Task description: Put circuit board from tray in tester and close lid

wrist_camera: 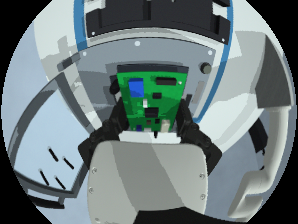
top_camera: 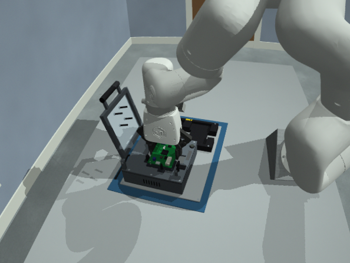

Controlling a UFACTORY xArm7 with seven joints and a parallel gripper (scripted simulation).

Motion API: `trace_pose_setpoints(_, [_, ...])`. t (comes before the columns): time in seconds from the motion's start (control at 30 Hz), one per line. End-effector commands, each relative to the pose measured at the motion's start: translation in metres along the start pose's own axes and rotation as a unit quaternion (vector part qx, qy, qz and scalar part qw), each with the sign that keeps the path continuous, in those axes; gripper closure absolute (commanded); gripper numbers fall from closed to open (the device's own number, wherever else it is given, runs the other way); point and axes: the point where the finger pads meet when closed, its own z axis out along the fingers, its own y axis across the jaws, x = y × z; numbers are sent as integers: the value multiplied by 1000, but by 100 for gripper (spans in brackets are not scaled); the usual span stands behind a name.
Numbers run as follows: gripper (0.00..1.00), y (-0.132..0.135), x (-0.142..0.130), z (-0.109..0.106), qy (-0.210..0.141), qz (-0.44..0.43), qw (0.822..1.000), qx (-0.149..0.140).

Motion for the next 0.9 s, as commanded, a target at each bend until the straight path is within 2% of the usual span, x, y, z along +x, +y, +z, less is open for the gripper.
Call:
trace_pose_setpoints(0.0, [21, -2, 1, -1, 1, 0, 1000, 3])
trace_pose_setpoints(0.3, [21, -2, 1, 0, 1, 0, 1000, 3])
trace_pose_setpoints(0.33, [0, -2, 1, 0, 1, 0, 1000, 3])
trace_pose_setpoints(0.87, [0, -2, 1, 0, 1, 0, 1000, 3])
